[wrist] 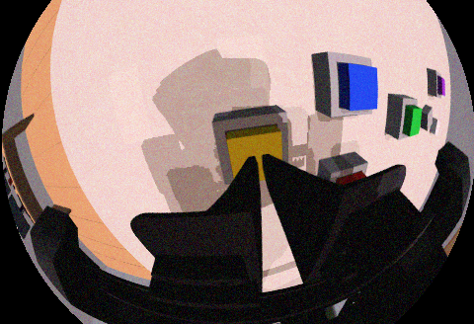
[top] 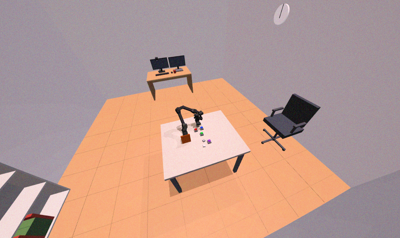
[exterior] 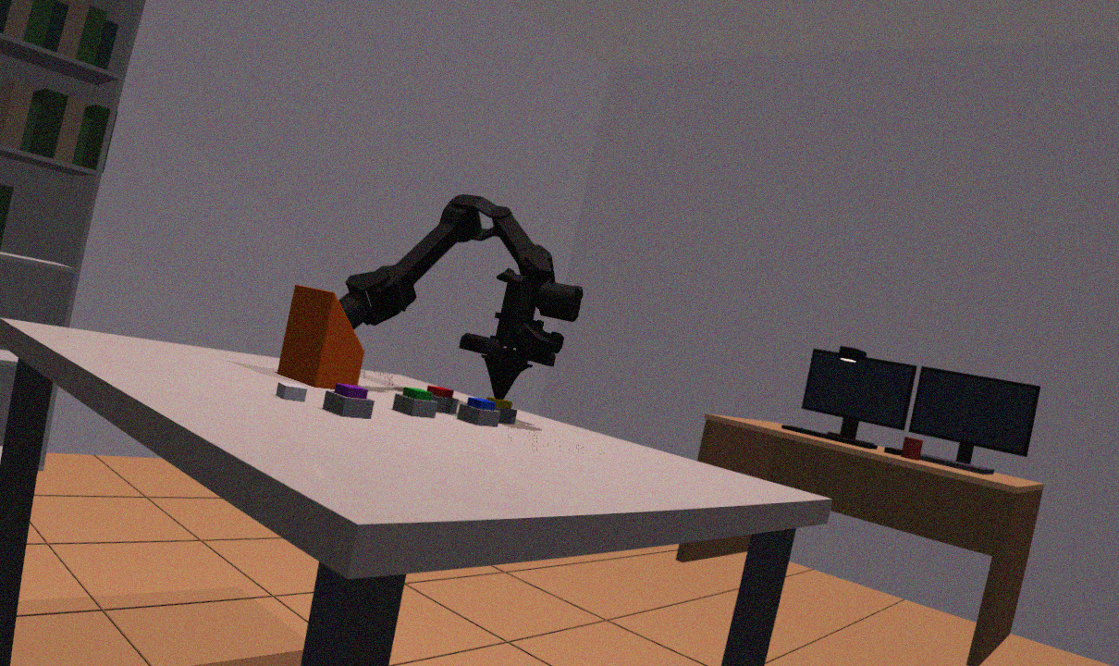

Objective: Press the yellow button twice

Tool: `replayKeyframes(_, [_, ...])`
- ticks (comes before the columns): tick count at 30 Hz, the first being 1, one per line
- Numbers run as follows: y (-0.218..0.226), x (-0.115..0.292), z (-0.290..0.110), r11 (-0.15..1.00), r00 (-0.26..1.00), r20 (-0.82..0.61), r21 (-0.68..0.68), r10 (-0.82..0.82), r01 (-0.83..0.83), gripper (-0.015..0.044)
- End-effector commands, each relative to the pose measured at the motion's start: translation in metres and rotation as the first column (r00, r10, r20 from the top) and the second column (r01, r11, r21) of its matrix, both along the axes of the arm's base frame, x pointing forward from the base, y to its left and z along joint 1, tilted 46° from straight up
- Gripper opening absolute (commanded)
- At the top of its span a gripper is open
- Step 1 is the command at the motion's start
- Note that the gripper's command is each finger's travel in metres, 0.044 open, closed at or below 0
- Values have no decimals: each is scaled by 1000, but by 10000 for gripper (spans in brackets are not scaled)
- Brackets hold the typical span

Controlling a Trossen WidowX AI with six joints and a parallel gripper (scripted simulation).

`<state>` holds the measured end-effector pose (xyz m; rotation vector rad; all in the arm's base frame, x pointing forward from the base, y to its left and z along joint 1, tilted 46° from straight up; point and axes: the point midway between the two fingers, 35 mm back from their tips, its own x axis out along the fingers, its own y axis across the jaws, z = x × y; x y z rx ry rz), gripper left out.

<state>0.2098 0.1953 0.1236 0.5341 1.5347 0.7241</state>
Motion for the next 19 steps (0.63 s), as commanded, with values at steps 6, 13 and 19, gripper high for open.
replayKeyframes(6, [-19,4,19,1000,1000,8,3,-5,5,46])
replayKeyframes(13, [-64,19,57,1000,1000,7,1,-5,5,230])
replayKeyframes(19, [-64,19,57,1000,1000,7,1,-5,5,361])
